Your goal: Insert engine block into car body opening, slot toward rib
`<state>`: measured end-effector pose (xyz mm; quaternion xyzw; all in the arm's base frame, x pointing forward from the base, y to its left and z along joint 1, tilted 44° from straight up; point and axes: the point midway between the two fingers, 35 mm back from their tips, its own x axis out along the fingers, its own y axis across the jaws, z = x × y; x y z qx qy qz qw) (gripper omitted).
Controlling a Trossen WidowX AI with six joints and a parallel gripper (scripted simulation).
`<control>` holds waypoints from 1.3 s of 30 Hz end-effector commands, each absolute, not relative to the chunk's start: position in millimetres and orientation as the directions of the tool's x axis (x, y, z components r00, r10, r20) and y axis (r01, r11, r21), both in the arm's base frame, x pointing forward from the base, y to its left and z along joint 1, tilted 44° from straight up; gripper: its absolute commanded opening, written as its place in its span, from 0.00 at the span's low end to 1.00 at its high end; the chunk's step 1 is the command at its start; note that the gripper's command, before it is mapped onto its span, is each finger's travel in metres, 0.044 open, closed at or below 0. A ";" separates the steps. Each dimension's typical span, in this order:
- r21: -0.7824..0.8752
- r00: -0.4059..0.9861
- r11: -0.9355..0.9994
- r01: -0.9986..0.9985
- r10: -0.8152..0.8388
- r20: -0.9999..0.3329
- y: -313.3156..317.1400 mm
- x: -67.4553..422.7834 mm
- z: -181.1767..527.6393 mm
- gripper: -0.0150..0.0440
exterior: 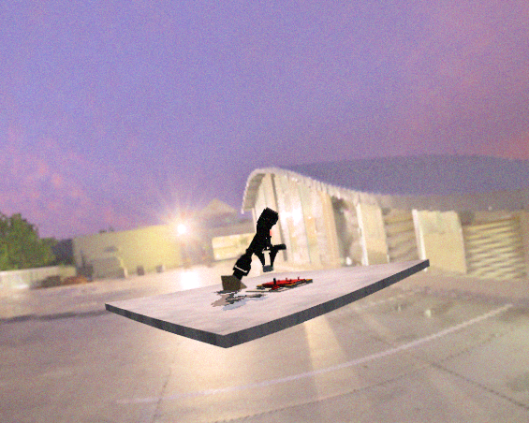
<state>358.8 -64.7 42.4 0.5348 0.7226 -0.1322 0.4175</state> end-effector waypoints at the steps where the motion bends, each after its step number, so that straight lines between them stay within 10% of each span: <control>1: 0.345 -0.071 0.474 0.810 0.663 -0.745 -50.0 359.3 50.9 0.25; 39: 0.689 -0.078 0.712 -0.138 0.685 -0.724 61.9 337.8 93.4 0.25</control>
